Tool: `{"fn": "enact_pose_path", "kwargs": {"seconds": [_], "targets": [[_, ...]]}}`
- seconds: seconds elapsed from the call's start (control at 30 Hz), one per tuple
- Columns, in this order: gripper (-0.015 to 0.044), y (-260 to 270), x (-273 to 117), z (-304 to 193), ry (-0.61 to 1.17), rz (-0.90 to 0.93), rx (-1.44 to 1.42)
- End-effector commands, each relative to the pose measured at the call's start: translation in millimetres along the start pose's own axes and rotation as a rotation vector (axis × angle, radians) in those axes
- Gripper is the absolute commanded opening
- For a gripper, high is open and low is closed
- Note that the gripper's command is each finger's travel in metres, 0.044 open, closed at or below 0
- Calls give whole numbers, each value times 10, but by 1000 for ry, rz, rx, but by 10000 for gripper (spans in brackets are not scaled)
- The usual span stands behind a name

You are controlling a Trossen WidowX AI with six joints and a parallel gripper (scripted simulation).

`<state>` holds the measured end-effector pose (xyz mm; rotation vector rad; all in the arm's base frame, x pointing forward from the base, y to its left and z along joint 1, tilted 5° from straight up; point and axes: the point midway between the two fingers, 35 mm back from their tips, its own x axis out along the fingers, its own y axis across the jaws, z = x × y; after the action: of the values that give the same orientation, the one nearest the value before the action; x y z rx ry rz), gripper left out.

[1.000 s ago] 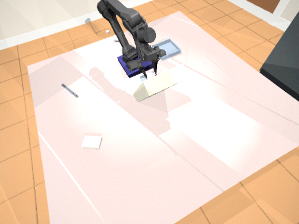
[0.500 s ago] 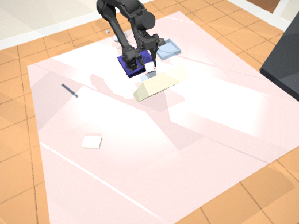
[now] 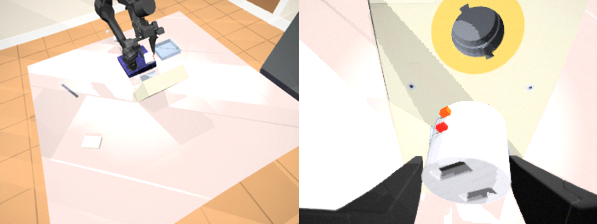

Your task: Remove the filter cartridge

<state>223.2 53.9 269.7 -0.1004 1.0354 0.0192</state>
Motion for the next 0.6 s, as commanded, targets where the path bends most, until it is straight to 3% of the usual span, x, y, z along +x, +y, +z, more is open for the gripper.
{"fn": "enact_pose_path", "kwargs": {"seconds": [0.0, 0.57], "targets": [[0, 126, 22, 30, 3, -1, 5], [0, 744, 102, -3, -4, 2, 6]]}}
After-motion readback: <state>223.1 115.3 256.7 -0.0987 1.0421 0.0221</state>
